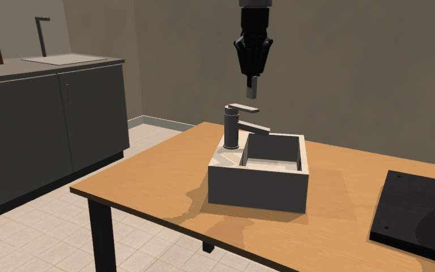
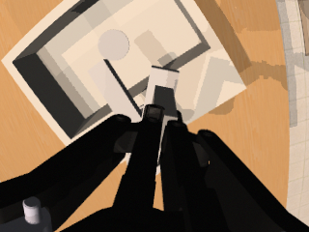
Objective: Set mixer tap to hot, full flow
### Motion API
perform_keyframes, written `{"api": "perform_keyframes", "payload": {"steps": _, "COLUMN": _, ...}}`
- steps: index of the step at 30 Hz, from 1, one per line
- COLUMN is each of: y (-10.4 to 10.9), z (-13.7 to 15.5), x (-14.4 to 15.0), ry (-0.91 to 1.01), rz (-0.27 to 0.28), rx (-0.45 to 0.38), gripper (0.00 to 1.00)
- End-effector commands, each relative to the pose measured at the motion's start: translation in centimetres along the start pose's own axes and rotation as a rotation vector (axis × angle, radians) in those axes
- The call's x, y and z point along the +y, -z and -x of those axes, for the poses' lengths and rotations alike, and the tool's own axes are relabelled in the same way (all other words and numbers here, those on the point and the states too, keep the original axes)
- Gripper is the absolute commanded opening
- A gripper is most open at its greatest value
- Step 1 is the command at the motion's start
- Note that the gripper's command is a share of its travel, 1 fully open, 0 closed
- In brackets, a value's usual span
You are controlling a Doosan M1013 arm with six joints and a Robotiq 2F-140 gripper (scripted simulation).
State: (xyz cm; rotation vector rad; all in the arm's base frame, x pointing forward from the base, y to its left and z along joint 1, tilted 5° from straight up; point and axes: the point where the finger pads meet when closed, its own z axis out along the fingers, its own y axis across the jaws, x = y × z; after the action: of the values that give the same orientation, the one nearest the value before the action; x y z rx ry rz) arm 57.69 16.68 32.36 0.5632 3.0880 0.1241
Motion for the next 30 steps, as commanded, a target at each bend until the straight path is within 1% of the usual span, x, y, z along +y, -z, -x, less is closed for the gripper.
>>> {"api": "perform_keyframes", "payload": {"steps": 1, "y": 0.0, "z": 0.0, "x": 0.0, "ry": 0.0, "rz": 0.0, "rx": 0.0, "gripper": 0.0}}
{"api": "perform_keyframes", "payload": {"steps": 9, "y": 0.0, "z": 0.0, "x": 0.0, "ry": -0.01, "rz": 0.0, "rx": 0.0, "gripper": 0.0}}
{"api": "perform_keyframes", "payload": {"steps": 14, "y": 0.1, "z": 0.0, "x": 0.0, "ry": -0.101, "rz": 0.0, "rx": 0.0, "gripper": 0.0}}
{"api": "perform_keyframes", "payload": {"steps": 16, "y": 0.1, "z": 0.0, "x": 0.0, "ry": -0.101, "rz": 0.0, "rx": 0.0, "gripper": 0.0}}
{"api": "perform_keyframes", "payload": {"steps": 20, "y": 0.3, "z": 0.0, "x": 0.0, "ry": -0.269, "rz": 0.0, "rx": 0.0, "gripper": 0.0}}
{"api": "perform_keyframes", "payload": {"steps": 24, "y": 0.6, "z": 0.0, "x": 0.0, "ry": -0.527, "rz": 0.0, "rx": 0.0, "gripper": 0.0}}
{"api": "perform_keyframes", "payload": {"steps": 30, "y": 1.1, "z": 0.0, "x": 0.0, "ry": -0.836, "rz": 0.007, "rx": 0.006, "gripper": 0.0}}
